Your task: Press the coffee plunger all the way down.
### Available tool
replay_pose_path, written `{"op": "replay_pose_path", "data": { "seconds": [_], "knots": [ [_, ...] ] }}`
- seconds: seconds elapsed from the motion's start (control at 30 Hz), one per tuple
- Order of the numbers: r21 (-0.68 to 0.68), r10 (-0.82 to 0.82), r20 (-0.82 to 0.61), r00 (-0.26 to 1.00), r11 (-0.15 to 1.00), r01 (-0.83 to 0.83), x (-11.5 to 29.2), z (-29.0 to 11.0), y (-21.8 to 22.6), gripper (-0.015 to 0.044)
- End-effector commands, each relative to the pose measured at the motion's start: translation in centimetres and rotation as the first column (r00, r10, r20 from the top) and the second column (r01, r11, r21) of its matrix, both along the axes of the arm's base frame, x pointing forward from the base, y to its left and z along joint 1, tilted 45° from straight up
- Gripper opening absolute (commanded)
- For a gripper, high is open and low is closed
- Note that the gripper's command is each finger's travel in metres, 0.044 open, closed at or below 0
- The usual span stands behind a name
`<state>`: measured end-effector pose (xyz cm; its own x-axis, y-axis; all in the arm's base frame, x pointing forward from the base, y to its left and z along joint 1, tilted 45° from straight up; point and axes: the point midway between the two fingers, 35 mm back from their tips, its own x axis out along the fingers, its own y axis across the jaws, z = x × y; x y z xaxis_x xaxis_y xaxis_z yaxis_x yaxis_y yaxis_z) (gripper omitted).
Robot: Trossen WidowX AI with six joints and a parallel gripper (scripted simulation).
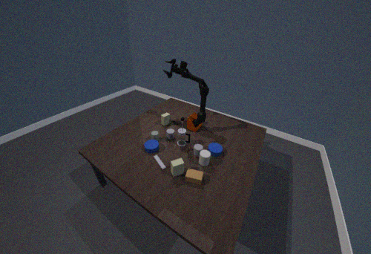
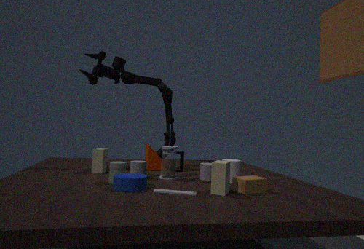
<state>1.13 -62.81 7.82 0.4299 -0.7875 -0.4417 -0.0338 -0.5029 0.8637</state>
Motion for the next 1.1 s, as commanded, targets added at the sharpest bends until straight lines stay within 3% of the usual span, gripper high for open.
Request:
{"op": "replay_pose_path", "data": {
  "seconds": [0.0, 0.23, 0.53, 0.8, 0.97, 1.07],
  "knots": [
    [0.048, 0.324, -0.179, 0.929, 0.946, -0.321, 5.8, -0.3, 5.1, 0.044],
    [0.068, 0.665, -0.337, 0.666, 0.723, -0.688, 12.4, 1.4, 12.9, 0.044],
    [-0.011, 0.861, -0.468, 0.2, 0.22, -0.975, 18.9, 5.0, 24.9, 0.044],
    [-0.17, 0.794, -0.601, -0.093, -0.24, -0.956, 22.0, 9.3, 36.2, 0.044],
    [-0.282, 0.699, -0.698, -0.157, -0.47, -0.836, 22.4, 12.3, 43.0, 0.044],
    [-0.325, 0.659, -0.737, -0.153, -0.543, -0.774, 22.2, 13.5, 45.5, 0.044]
  ]
}}
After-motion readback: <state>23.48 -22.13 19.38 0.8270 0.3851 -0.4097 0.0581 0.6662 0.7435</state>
